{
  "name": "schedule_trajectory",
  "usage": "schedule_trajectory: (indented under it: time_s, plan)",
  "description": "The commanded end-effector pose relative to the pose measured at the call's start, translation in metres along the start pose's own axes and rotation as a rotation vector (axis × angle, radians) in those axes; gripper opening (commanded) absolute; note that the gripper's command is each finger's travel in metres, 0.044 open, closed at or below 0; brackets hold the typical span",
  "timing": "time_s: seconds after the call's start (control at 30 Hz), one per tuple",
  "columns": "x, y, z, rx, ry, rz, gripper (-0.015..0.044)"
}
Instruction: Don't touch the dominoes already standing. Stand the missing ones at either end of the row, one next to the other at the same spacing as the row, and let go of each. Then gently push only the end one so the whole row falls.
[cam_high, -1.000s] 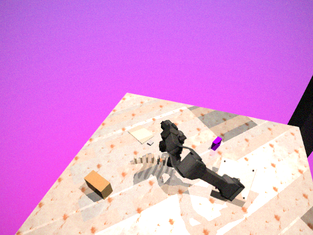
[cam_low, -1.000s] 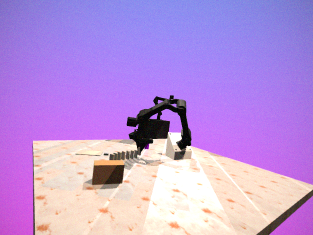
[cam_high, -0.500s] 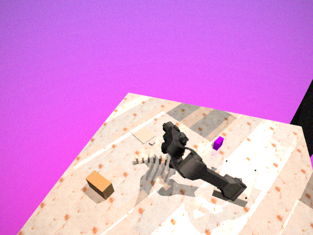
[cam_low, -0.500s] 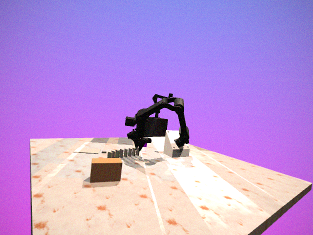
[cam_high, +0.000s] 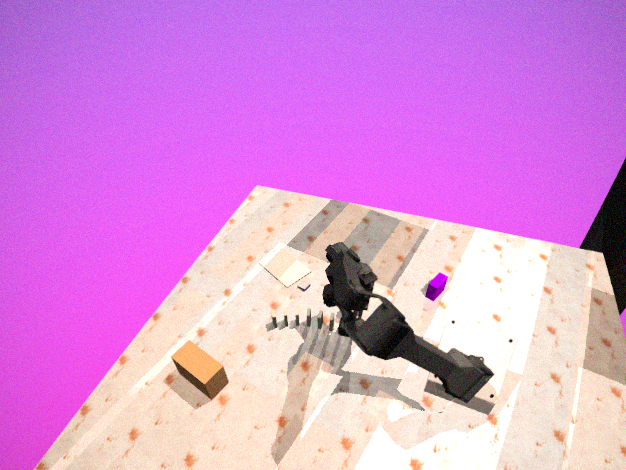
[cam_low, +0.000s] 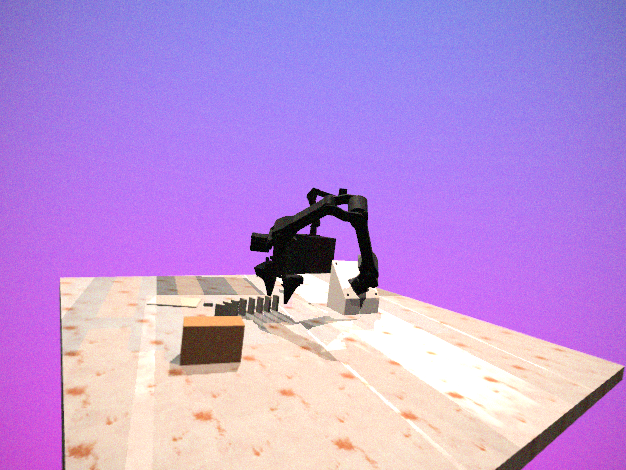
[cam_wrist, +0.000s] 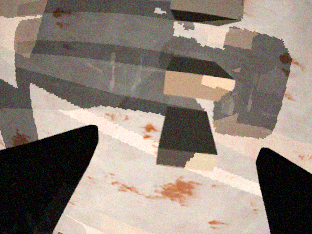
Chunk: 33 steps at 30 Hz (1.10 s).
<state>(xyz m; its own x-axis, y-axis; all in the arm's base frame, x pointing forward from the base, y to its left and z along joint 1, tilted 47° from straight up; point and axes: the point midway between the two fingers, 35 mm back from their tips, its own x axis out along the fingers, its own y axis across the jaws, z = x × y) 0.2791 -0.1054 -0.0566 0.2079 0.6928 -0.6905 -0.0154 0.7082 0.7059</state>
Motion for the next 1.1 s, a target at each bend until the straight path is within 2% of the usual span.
schedule_trajectory:
  time_s: [0.0, 0.17, 0.33, 0.43, 0.9, 0.97, 1.07]
  plan:
    - [-0.034, -0.006, 0.006, -0.006, -0.011, -0.018, 0.044]
    - [-0.116, -0.003, 0.001, -0.008, -0.006, -0.019, 0.044]
    - [-0.127, -0.002, -0.001, -0.008, -0.006, -0.017, 0.044]
    - [-0.121, -0.002, -0.003, 0.125, -0.007, -0.017, 0.0361]
    - [-0.069, -0.003, -0.034, 1.433, -0.016, -0.004, 0.0]
    - [-0.064, -0.003, -0.038, 1.552, -0.017, -0.002, 0.0]
    - [-0.064, -0.003, -0.038, 1.567, -0.017, -0.002, 0.0]
